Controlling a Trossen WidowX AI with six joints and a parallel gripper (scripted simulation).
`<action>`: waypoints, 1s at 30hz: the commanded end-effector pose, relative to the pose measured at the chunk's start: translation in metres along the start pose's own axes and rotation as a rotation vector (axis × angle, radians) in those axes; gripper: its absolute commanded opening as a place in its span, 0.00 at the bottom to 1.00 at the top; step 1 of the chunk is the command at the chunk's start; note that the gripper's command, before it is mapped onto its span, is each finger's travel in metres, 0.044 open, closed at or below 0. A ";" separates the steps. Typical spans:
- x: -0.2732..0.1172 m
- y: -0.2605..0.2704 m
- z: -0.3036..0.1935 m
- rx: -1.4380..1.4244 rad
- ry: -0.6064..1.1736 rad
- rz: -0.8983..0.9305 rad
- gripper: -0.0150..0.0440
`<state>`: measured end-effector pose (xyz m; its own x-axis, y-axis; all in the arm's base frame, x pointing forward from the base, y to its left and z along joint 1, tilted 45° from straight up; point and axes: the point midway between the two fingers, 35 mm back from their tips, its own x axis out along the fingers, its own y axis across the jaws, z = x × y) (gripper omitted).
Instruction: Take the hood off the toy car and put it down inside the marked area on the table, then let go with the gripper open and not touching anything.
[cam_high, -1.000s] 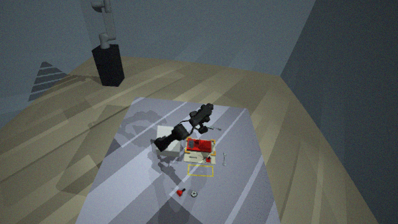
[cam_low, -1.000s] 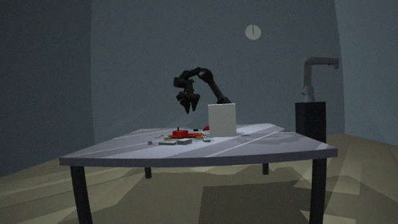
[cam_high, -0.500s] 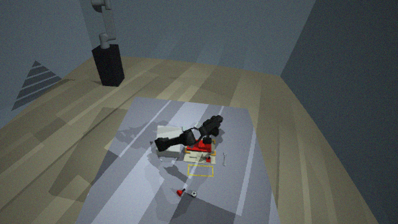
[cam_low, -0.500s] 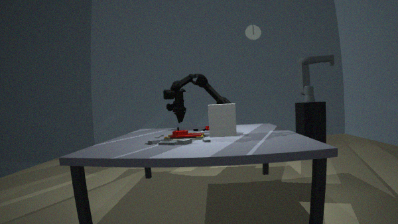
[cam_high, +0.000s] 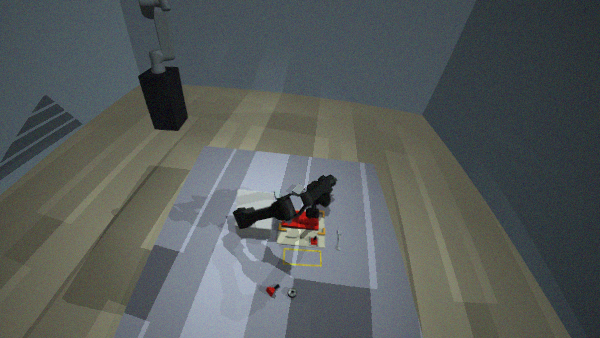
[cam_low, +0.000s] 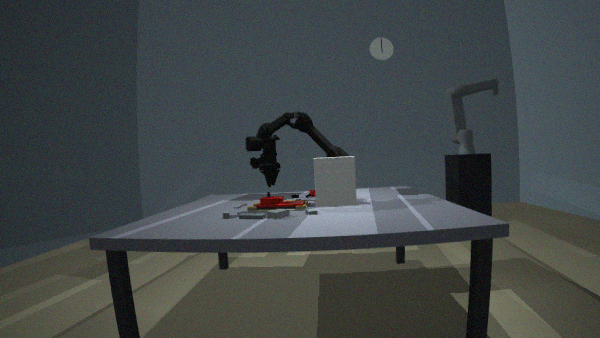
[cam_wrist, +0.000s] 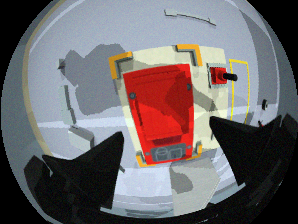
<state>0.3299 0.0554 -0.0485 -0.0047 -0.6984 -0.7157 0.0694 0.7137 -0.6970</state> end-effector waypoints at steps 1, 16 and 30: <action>0.004 -0.001 0.000 -0.002 0.000 -0.004 1.00; 0.013 -0.001 0.001 -0.002 0.000 -0.004 1.00; 0.021 -0.001 0.001 -0.002 0.000 -0.004 1.00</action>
<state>0.3314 0.0425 -0.0615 -0.0035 -0.6983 -0.7158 0.0736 0.7137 -0.6966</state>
